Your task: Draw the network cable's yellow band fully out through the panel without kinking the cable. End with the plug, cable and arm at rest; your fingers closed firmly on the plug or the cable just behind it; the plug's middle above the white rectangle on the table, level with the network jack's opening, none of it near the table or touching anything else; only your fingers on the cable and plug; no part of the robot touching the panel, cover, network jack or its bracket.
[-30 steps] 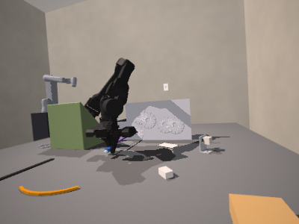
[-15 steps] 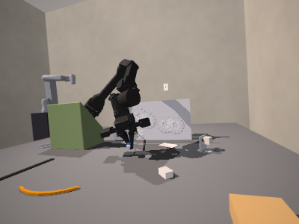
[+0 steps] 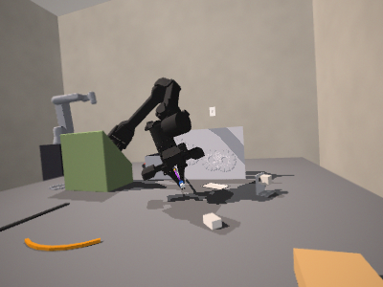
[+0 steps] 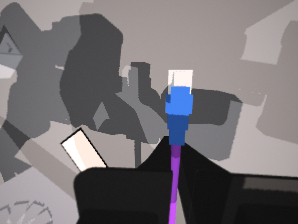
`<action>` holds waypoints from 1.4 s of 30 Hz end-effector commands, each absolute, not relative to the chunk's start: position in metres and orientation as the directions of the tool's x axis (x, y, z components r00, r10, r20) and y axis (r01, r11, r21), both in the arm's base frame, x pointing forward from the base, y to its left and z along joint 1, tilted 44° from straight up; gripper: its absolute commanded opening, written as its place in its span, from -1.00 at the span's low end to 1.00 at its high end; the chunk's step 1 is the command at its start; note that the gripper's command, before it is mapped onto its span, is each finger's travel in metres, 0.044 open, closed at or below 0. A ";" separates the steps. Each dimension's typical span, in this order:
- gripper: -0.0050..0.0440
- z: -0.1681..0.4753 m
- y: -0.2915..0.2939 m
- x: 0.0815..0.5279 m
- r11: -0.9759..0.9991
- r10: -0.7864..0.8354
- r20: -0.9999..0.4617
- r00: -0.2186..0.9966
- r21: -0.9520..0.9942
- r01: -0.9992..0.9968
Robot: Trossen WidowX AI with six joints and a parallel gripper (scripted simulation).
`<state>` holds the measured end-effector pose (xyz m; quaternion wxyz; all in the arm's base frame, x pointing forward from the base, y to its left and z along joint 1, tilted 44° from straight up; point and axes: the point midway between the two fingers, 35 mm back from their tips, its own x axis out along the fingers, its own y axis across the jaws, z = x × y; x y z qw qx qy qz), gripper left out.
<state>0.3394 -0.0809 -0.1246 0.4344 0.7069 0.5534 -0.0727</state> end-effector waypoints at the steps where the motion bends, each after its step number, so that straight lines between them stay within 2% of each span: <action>1: -1.00 -0.117 -0.080 0.358 0.009 0.728 -0.553 0.406 0.599 0.801; 10: -1.00 -0.098 -0.067 0.394 0.038 0.775 -0.442 0.453 0.747 0.664; 23: -1.00 -0.084 -0.056 0.416 0.036 0.808 -0.360 0.466 0.820 0.572; 34: -1.00 -0.050 -0.026 0.452 0.013 0.887 -0.172 0.429 0.937 0.348; 42: -1.00 -0.041 -0.020 0.456 0.011 0.899 -0.143 0.414 0.952 0.305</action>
